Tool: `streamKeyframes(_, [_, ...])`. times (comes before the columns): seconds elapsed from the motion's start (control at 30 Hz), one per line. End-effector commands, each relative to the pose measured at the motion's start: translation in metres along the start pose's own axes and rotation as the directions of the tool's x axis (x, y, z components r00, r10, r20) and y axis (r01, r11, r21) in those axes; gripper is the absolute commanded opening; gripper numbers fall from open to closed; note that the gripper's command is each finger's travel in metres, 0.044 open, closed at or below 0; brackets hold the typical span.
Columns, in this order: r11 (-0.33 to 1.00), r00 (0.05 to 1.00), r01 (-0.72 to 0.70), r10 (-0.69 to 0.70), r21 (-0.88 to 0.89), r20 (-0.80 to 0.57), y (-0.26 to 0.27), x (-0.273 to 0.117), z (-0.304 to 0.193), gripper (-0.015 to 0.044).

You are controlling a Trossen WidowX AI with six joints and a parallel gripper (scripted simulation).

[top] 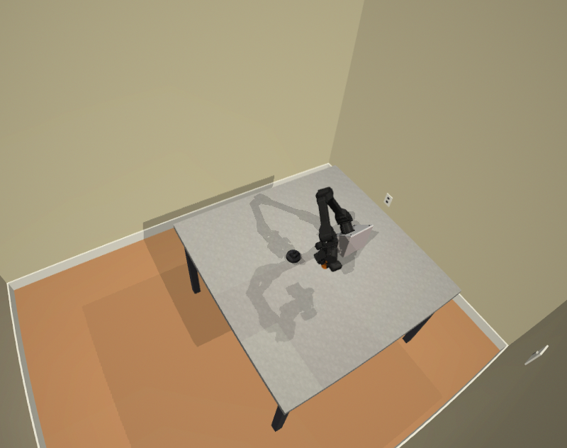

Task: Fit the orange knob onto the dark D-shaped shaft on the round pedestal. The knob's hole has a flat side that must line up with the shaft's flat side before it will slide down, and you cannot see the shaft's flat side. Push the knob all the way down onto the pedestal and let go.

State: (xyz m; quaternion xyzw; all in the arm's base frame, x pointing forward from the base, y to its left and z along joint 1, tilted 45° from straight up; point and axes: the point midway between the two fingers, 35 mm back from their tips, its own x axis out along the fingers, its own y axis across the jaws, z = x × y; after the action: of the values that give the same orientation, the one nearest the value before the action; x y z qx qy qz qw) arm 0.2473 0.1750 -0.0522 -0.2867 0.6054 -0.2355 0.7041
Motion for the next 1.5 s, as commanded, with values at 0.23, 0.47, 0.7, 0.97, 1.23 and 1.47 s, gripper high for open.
streamKeyframes(0.23, [1.0, 1.0, -0.006, 0.006, -0.005, -0.007, -0.013, -0.005, 0.007, 0.0])
streamKeyframes(0.47, [1.0, 1.0, -0.013, 0.013, -0.011, -0.008, -0.03, -0.001, 0.02, 0.0])
streamKeyframes(0.7, [1.0, 1.0, -0.022, 0.022, -0.012, -0.007, -0.048, 0.004, 0.031, 0.0])
streamKeyframes(0.97, [1.0, 1.0, -0.028, 0.028, -0.011, -0.005, -0.069, 0.009, 0.043, 0.0])
streamKeyframes(1.23, [1.0, 1.0, -0.03, 0.03, -0.009, -0.003, -0.091, 0.016, 0.053, 0.0])
streamKeyframes(1.47, [1.0, 1.0, -0.028, 0.028, -0.006, -0.002, -0.112, 0.021, 0.06, 0.0])
